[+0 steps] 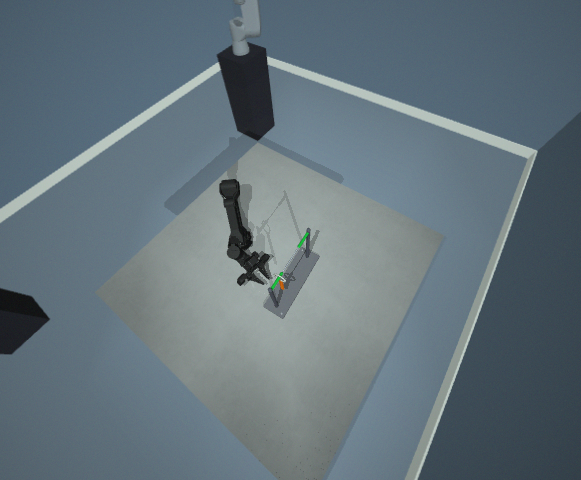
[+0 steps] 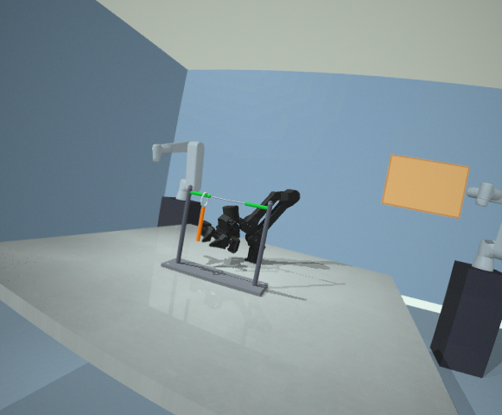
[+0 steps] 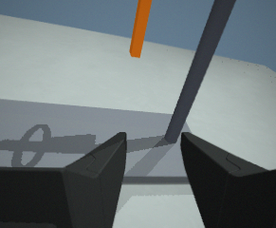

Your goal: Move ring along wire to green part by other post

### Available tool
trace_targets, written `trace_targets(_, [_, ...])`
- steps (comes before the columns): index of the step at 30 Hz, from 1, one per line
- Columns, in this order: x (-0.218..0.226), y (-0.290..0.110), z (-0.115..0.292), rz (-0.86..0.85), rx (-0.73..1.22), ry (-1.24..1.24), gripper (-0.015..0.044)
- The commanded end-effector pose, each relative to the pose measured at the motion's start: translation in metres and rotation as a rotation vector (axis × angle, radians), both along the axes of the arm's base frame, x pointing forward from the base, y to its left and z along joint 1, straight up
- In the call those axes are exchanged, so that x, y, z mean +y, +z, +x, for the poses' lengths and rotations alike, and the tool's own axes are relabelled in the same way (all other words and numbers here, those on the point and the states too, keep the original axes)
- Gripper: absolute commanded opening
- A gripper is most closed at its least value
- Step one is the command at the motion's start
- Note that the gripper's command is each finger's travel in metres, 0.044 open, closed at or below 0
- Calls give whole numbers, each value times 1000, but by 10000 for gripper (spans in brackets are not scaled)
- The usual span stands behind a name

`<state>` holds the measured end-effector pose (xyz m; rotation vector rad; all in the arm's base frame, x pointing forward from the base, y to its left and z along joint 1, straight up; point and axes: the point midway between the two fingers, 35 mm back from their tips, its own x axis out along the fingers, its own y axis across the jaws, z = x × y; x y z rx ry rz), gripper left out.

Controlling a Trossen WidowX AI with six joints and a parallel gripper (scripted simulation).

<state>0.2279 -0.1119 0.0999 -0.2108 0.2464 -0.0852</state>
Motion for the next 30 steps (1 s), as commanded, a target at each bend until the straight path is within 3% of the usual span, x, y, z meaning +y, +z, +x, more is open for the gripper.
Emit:
trace_targets(1, [-1,8,8,33,-44,24,160])
trace_targets(30, [2,34,45,211,-246,175,160])
